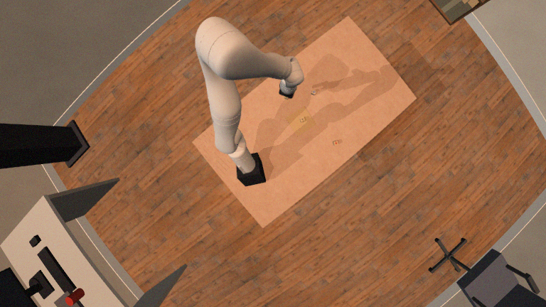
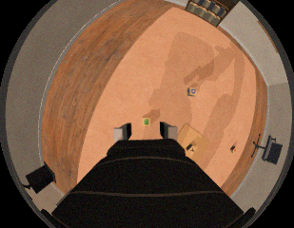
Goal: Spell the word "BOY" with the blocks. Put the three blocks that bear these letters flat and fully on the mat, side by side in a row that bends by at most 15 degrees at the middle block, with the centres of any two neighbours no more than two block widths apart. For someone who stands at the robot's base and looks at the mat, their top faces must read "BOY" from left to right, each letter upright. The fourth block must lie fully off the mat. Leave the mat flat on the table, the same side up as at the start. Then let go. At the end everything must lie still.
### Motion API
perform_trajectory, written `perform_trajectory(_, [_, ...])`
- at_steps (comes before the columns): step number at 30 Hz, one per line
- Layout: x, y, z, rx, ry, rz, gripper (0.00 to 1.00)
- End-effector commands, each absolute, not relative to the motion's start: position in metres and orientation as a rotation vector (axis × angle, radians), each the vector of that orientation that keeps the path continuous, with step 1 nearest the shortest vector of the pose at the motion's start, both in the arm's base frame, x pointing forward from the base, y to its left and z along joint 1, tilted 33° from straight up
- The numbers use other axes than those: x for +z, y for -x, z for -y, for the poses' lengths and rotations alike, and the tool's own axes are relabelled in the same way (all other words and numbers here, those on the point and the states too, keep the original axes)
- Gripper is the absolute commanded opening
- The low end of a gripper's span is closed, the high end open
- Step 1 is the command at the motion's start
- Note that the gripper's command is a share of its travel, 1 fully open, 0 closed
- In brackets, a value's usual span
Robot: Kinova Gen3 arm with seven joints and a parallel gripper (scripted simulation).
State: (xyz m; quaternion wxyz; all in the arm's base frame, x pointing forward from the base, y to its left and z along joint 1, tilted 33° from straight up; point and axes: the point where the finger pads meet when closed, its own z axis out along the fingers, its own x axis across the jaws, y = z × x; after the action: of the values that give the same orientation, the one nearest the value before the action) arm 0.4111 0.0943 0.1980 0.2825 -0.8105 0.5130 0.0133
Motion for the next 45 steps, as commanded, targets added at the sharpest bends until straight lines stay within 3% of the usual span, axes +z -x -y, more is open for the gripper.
perform_trajectory(1, [0.199, -0.4116, -0.0934, 0.028, 2.172, -1.374, 1.0])
perform_trajectory(45, [0.1976, -0.4128, -0.0922, 0.059, 2.121, -1.452, 1.0])
